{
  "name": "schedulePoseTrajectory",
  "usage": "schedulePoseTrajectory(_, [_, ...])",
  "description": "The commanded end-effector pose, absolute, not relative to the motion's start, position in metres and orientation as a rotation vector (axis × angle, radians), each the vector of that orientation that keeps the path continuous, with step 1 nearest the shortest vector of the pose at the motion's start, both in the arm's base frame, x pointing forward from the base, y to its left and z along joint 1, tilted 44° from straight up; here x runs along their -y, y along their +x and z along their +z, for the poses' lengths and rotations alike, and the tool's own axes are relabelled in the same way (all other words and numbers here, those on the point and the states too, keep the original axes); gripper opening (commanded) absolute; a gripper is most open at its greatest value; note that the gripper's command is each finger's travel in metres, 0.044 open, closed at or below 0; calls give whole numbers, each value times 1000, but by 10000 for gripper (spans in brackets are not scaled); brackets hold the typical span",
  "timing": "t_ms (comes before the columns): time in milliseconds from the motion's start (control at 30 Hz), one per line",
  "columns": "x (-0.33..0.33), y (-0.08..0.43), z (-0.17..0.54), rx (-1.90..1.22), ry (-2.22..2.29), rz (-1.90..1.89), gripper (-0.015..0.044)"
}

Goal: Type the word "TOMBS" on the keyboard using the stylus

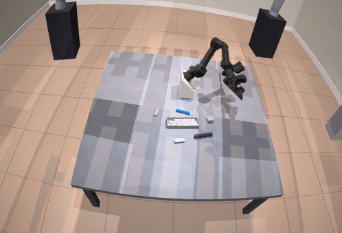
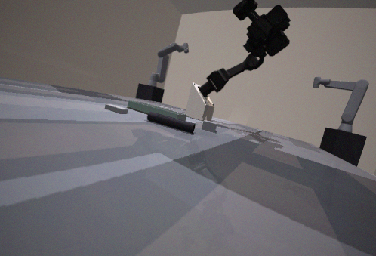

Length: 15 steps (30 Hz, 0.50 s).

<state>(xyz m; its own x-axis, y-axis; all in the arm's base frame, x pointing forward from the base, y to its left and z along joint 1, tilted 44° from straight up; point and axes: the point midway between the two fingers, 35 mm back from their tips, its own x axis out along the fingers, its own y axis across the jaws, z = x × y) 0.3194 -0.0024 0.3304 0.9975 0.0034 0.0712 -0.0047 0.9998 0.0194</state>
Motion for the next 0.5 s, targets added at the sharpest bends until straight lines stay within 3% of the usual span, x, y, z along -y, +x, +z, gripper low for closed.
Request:
schedulePoseTrajectory(0, [2, 321, 328, 61, 18, 7, 414])
schedulePoseTrajectory(267, [-4, 368, 214, -410, 27, 158, 204])
schedulePoseTrajectory(467, [-9, 369, 116, -806, 154, 305, 46])
